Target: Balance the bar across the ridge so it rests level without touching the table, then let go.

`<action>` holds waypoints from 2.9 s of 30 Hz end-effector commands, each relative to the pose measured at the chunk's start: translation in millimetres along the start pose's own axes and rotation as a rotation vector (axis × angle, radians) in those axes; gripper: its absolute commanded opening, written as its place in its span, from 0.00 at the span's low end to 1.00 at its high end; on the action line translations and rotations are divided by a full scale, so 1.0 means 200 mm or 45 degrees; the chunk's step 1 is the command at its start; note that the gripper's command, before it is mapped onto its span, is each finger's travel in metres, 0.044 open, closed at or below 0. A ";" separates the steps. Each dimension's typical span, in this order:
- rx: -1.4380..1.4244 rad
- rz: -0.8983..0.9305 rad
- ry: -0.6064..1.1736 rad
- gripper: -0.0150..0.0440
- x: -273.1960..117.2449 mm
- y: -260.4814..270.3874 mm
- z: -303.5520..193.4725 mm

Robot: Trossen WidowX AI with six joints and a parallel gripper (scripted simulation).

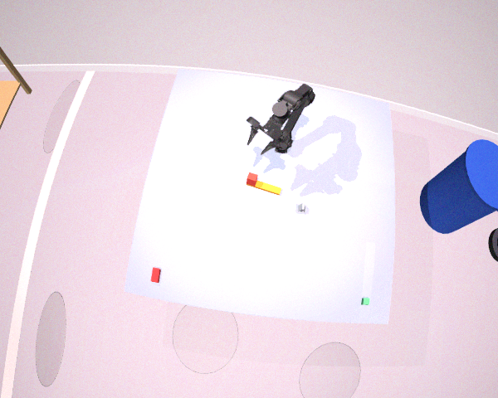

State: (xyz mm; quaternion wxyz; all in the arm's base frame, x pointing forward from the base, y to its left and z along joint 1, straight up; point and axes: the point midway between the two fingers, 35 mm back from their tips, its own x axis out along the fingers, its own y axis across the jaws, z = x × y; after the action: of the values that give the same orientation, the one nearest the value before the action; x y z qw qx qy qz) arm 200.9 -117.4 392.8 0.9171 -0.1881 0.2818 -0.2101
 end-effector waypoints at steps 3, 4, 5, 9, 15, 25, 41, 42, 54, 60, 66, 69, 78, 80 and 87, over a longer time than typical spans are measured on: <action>-0.242 0.148 0.137 0.79 0.14 0.11 -0.08; -0.286 0.175 0.159 0.79 0.16 0.13 -0.10; -0.330 0.204 0.180 0.79 0.18 0.15 -0.11; -0.504 0.323 0.258 0.79 0.25 0.23 -0.18; -0.761 0.520 0.353 0.79 0.34 0.35 -0.28; -1.170 0.894 0.451 0.79 0.43 0.54 -0.45; -1.617 1.436 0.458 0.79 0.45 0.74 -0.66; -1.617 1.436 0.458 0.79 0.45 0.74 -0.66; -1.617 1.435 0.457 0.79 0.60 0.87 -0.85; -1.617 1.435 0.457 0.79 0.68 0.96 -1.01; -1.617 1.436 0.458 0.79 0.70 1.00 -1.08; -1.617 1.436 0.458 0.79 0.70 1.00 -1.09; -1.617 1.436 0.458 0.79 0.74 1.03 -1.14; -1.617 1.436 0.458 0.79 0.74 1.04 -1.15; -1.617 1.436 0.458 0.79 0.76 1.06 -1.18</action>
State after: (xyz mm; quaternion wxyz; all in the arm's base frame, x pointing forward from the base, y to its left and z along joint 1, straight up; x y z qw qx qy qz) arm 234.9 -68.6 49.5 0.5482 -0.4620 0.5388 0.4424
